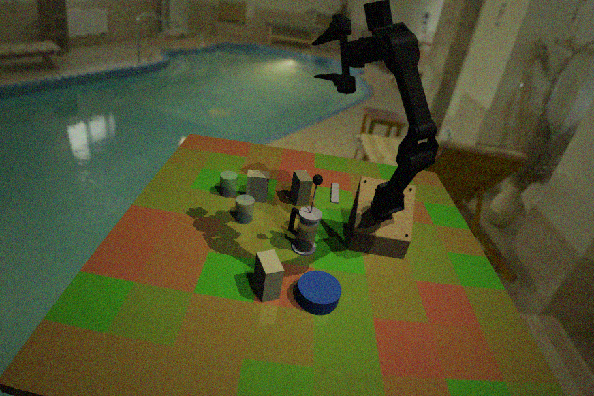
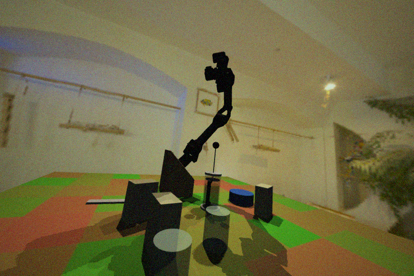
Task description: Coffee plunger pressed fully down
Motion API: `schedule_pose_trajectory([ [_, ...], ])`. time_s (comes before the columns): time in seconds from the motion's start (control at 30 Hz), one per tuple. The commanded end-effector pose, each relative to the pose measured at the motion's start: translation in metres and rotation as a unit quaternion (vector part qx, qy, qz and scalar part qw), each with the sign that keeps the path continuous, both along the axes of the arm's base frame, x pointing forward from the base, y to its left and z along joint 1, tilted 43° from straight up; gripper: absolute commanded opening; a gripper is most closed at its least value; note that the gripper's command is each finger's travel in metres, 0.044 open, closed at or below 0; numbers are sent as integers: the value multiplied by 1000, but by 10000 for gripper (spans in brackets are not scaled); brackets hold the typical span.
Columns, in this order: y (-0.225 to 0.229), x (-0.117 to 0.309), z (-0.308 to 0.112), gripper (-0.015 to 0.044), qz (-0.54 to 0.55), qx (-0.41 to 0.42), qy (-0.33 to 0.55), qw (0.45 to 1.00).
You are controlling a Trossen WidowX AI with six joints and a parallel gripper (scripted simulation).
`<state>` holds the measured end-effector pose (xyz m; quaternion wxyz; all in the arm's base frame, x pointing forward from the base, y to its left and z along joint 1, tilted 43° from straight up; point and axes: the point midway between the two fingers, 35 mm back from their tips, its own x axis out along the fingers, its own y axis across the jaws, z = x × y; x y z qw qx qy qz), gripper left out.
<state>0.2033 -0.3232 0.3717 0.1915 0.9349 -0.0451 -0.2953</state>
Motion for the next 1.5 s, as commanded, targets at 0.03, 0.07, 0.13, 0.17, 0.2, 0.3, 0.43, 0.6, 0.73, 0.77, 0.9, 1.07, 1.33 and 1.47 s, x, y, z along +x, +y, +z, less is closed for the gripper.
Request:
schedule_pose_trajectory([
  [0.03, 2, -1, -4, 440, 14, -11, 4, 1000],
  [0.07, 4, -2, -7, 440, 27, -21, 7, 999],
  [0.13, 11, -6, -18, 440, 66, -52, 16, 996],
  [0.17, 15, -8, -24, 440, 91, -72, 20, 993],
  [0.2, 20, -11, -31, 440, 117, -93, 22, 989],
  [0.3, 35, -18, -52, 440, 192, -160, 24, 968],
  [0.43, 58, -27, -77, 440, 280, -251, 11, 926],
  [0.6, 88, -37, -104, 440, 360, -371, -20, 855],
  [0.73, 103, -41, -116, 440, 386, -429, -35, 816],
  [0.77, 106, -42, -119, 440, 390, -443, -39, 806],
  [0.9, 121, -45, -129, 440, 405, -499, -54, 764],
  [1.07, 140, -49, -141, 440, 413, -572, -68, 705],
  [1.33, 170, -53, -159, 440, 404, -681, -76, 606],
  [1.47, 185, -55, -167, 440, 391, -732, -70, 554],
])
